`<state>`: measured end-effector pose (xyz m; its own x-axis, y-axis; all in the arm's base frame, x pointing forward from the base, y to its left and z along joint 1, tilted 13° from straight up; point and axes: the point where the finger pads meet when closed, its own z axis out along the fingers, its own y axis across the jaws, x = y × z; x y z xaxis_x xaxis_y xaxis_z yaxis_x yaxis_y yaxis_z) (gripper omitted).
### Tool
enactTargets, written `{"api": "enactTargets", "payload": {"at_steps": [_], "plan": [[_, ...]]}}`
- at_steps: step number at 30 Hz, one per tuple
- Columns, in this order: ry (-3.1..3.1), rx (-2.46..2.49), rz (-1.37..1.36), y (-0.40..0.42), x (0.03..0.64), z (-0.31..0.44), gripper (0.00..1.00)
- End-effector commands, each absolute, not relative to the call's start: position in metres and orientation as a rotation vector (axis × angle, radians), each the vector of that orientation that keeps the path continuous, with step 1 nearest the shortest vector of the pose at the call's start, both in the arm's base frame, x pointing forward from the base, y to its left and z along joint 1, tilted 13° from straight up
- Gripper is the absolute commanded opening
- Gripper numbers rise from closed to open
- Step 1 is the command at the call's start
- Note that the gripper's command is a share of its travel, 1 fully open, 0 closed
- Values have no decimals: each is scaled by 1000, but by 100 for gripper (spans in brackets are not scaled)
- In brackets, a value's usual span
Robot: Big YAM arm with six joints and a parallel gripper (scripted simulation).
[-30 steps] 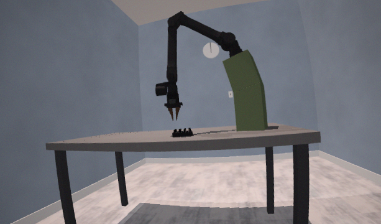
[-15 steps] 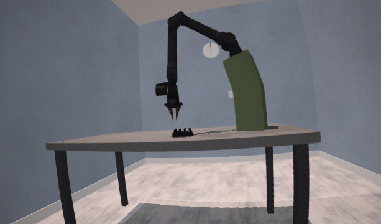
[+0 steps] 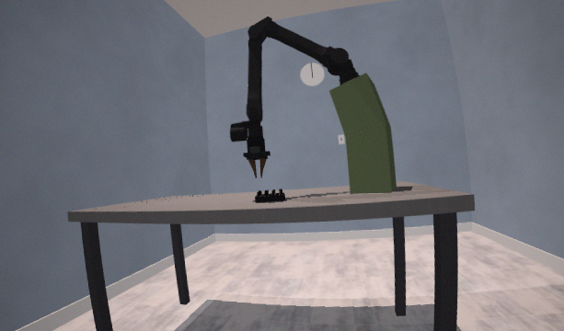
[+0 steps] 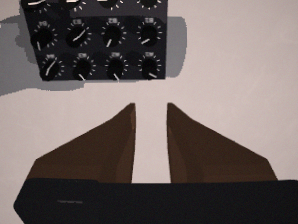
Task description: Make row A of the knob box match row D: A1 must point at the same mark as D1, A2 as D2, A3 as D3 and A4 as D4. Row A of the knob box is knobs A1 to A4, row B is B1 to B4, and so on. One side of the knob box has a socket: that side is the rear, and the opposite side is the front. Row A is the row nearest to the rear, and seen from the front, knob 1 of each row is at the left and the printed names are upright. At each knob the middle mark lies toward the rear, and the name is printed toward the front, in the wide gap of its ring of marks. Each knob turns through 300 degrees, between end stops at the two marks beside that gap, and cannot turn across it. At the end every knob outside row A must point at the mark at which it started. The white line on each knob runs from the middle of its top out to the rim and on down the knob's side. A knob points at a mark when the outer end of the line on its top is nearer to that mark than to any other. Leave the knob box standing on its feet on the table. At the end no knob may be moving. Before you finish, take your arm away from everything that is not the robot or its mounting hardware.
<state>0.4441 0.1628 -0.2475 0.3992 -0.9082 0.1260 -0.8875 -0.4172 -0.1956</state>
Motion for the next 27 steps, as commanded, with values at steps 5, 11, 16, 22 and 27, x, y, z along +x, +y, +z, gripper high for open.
{"api": "enactTargets", "payload": {"at_steps": [5,11,16,22,27], "plan": [[1622,-2553,-323,163,446,-253,19],[1625,-2549,-325,162,449,-255,19],[1627,-2544,-328,161,451,-259,19],[1627,-2545,-327,160,452,-266,19],[1623,-2557,-320,162,450,-271,19]]}}
